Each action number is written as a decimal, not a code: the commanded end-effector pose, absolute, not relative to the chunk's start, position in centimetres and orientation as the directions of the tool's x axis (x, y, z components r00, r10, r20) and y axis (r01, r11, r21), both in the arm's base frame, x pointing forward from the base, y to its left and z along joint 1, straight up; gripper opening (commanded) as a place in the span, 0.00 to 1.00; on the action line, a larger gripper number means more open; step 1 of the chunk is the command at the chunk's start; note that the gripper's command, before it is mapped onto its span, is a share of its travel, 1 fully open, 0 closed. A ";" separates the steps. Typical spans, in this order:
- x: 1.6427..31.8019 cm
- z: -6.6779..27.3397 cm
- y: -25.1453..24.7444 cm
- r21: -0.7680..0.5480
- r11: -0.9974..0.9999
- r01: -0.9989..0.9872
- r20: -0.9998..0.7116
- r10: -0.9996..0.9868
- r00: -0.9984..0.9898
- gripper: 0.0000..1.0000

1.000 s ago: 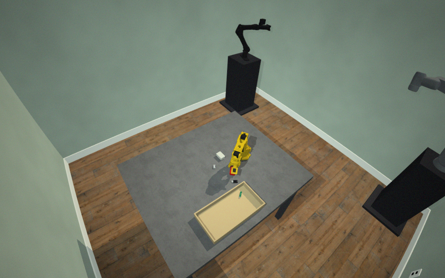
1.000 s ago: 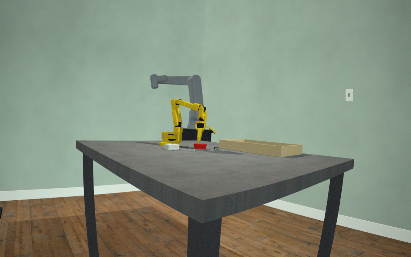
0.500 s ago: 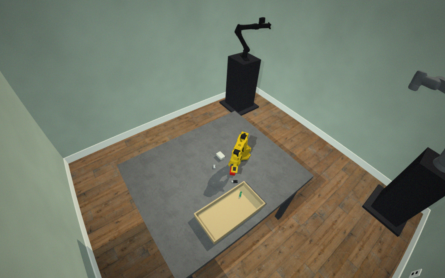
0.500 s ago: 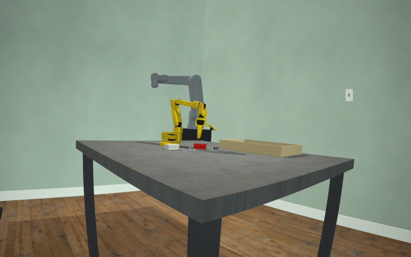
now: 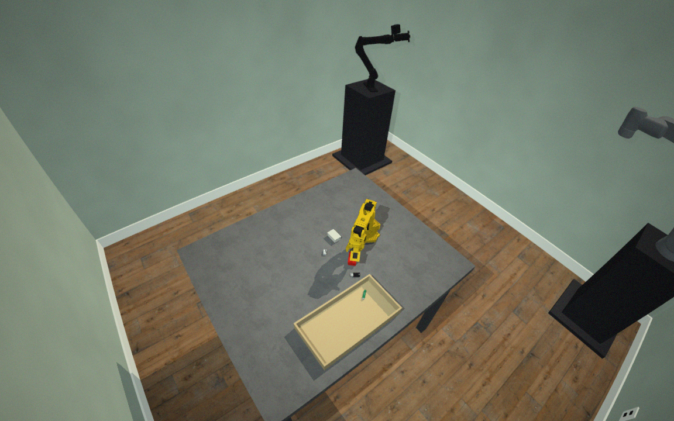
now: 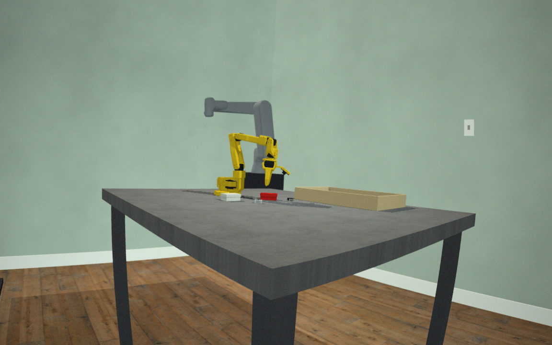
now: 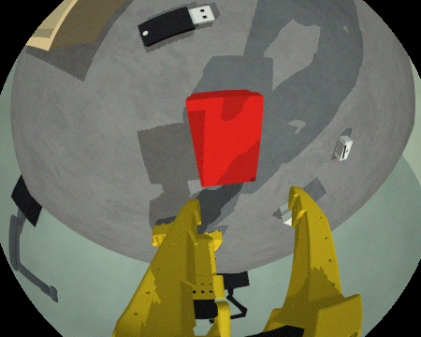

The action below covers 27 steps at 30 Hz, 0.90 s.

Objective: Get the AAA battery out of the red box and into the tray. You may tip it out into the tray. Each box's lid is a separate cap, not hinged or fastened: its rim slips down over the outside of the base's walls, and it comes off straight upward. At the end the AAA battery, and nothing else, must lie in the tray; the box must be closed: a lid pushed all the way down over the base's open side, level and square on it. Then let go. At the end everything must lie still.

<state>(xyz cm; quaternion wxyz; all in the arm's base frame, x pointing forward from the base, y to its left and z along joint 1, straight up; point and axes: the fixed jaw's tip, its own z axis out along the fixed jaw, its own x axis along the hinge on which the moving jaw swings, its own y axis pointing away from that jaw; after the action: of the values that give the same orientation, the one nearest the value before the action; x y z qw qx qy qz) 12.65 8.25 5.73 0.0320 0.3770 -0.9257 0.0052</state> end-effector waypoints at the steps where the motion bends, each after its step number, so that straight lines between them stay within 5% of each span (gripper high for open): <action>1: 13.3 6.7 8.5 0.000 0.715 -0.700 0.000 -0.700 -0.715 0.29; 27: 13.6 7.5 9.1 0.000 0.715 -0.700 0.000 -0.700 -0.715 0.29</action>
<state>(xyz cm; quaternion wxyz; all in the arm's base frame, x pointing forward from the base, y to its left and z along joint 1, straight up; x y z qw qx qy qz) 13.31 8.78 7.01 0.0149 0.3783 -0.9256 0.0028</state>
